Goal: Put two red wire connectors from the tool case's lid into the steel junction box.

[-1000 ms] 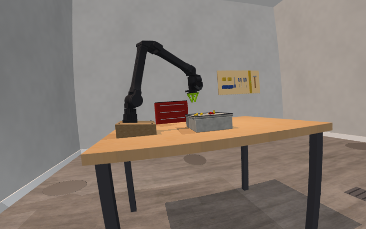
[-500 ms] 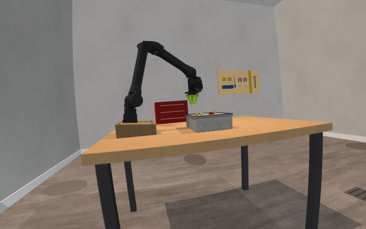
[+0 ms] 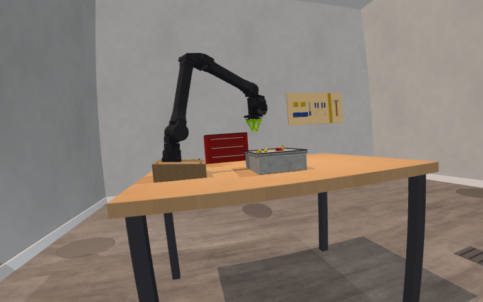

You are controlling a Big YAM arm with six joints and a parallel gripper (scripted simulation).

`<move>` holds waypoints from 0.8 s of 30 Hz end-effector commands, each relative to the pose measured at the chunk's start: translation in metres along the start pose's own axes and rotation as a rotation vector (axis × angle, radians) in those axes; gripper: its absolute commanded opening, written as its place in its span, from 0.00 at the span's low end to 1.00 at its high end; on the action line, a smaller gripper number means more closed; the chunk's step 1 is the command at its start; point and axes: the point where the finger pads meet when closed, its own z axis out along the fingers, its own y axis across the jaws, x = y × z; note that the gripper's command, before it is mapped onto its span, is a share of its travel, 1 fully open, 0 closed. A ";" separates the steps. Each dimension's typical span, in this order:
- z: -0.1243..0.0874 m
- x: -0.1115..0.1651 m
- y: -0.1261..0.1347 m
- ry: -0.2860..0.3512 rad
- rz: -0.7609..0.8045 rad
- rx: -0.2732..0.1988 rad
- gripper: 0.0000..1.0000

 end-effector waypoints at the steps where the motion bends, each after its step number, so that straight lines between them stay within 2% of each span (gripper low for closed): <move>1: -0.007 0.006 0.009 0.000 -0.003 -0.009 0.29; 4: 0.003 0.006 0.003 -0.003 -0.005 0.013 0.29; 12: 0.011 0.006 -0.002 -0.005 -0.008 0.033 0.29; 24: 0.014 0.006 -0.003 -0.005 -0.008 0.039 0.29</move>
